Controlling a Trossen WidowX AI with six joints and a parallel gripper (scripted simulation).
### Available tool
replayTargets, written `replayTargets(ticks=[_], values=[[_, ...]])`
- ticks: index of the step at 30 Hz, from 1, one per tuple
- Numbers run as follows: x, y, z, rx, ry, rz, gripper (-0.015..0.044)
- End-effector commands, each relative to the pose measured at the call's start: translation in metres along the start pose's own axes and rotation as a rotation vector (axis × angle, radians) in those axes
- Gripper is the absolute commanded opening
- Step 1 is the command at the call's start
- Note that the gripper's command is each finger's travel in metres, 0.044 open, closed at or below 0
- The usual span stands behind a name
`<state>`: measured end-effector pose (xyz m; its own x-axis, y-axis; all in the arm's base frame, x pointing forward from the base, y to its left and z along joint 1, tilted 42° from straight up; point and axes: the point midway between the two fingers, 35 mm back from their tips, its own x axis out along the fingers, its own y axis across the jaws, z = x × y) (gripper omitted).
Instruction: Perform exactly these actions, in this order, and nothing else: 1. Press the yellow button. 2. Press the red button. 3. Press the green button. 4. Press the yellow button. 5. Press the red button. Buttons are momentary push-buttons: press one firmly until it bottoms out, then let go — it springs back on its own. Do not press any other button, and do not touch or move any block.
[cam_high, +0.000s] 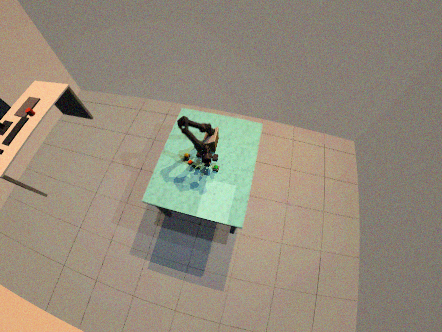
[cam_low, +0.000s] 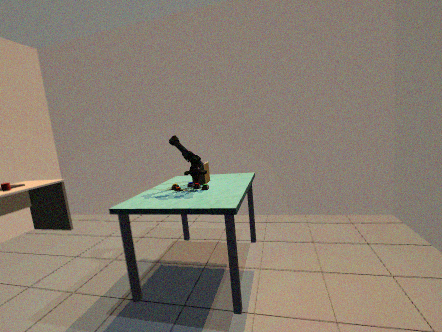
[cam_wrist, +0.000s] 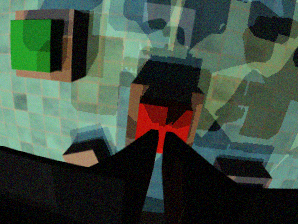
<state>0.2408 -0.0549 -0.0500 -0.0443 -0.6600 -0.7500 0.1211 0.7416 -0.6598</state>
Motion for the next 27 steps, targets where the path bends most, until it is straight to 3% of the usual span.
replayTargets(ticks=[1,27], values=[[0.008,-0.001,0.0,-0.005,-0.001,-0.006,0.002],[0.019,-0.001,-0.001,-0.005,-0.001,-0.007,0.002]])
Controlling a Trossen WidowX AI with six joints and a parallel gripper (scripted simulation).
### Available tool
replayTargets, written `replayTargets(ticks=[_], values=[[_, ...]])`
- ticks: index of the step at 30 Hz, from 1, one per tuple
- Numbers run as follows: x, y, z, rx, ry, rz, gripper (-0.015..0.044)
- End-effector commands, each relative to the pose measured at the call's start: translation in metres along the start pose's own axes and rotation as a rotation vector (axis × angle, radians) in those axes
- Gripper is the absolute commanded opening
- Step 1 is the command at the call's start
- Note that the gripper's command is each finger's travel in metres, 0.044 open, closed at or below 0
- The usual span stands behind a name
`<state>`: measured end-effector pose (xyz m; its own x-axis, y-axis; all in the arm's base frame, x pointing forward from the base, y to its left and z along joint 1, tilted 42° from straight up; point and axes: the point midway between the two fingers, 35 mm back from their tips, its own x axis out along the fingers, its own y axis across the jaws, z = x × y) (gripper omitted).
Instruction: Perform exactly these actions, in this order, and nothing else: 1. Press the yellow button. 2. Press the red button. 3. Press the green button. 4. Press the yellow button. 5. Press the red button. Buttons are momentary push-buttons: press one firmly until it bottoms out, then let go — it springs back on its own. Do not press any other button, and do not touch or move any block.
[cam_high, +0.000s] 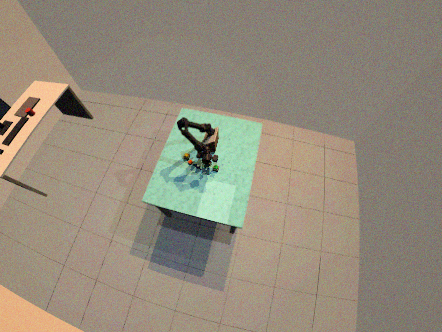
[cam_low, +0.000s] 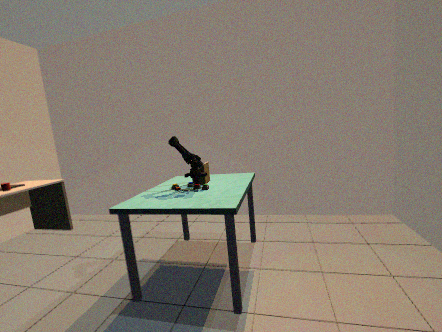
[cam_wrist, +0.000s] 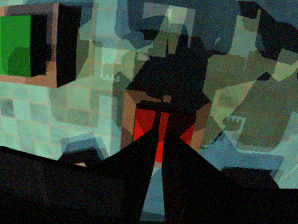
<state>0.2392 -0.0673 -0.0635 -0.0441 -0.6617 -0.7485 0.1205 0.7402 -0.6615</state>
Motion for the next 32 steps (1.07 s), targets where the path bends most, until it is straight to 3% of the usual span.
replayTargets(ticks=[1,4,9,12,17,23,32], values=[[-0.003,0.0,0.0,0.0,0.0,0.0,0.002],[-0.031,0.0,0.0,-0.004,0.0,-0.003,0.002],[-0.034,0.0,0.0,-0.004,0.0,-0.003,0.002],[-0.041,0.018,0.008,-0.006,-0.003,0.007,0.0099],[-0.069,0.089,0.02,-0.009,-0.004,0.027,0.023],[-0.095,0.171,0.005,-0.004,-0.002,0.015,0.0387],[-0.098,0.183,0.0,-0.002,-0.002,0.01,0.04]])
